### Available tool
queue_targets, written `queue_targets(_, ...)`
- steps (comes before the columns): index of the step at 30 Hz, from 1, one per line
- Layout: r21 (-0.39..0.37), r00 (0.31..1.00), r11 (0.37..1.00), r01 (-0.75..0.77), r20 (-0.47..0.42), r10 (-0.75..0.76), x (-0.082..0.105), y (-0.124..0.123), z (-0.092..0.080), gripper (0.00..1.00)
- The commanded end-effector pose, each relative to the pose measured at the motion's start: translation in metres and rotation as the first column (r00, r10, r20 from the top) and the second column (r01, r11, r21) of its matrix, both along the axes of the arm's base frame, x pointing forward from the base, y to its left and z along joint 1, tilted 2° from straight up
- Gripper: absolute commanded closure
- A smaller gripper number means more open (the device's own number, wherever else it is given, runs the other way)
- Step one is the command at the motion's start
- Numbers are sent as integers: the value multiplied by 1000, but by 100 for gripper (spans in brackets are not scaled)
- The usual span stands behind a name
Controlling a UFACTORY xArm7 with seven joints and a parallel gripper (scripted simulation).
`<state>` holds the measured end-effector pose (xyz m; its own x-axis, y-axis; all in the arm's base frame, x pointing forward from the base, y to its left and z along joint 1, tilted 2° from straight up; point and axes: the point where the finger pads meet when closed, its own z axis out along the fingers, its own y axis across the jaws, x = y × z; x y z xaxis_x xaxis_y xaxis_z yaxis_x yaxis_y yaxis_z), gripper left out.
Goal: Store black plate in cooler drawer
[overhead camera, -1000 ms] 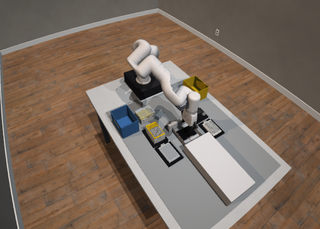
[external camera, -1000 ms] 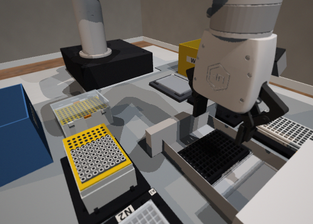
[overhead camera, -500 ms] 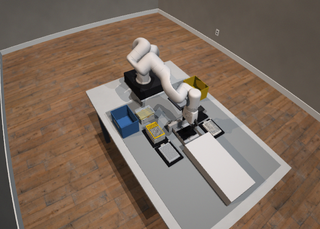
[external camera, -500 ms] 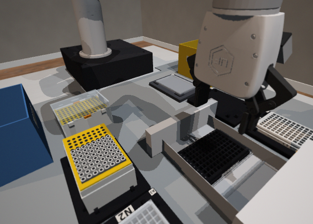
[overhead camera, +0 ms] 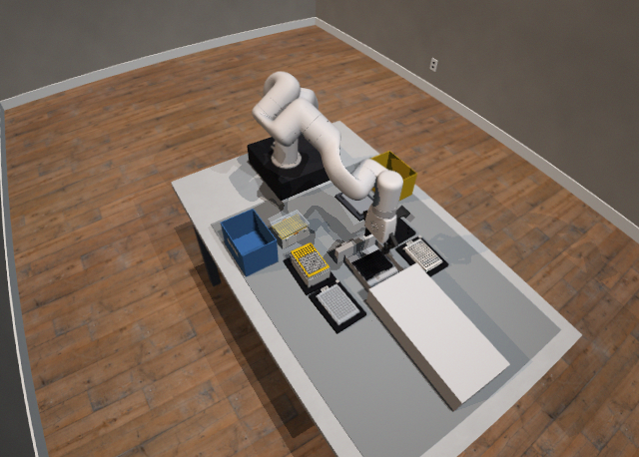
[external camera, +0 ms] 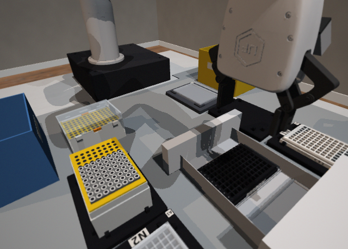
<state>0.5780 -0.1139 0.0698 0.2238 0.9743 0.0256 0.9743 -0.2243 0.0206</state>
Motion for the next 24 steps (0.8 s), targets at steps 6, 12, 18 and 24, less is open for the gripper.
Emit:
queue_targets(6,-1,1000,1000,0,4,0,1,0,15,0)
queue_targets(12,-1,1000,1000,0,4,0,1,0,16,0)
queue_targets(18,-1,1000,1000,0,4,0,-14,3,14,100)
queue_targets(24,-1,1000,1000,0,4,0,-42,10,8,100)
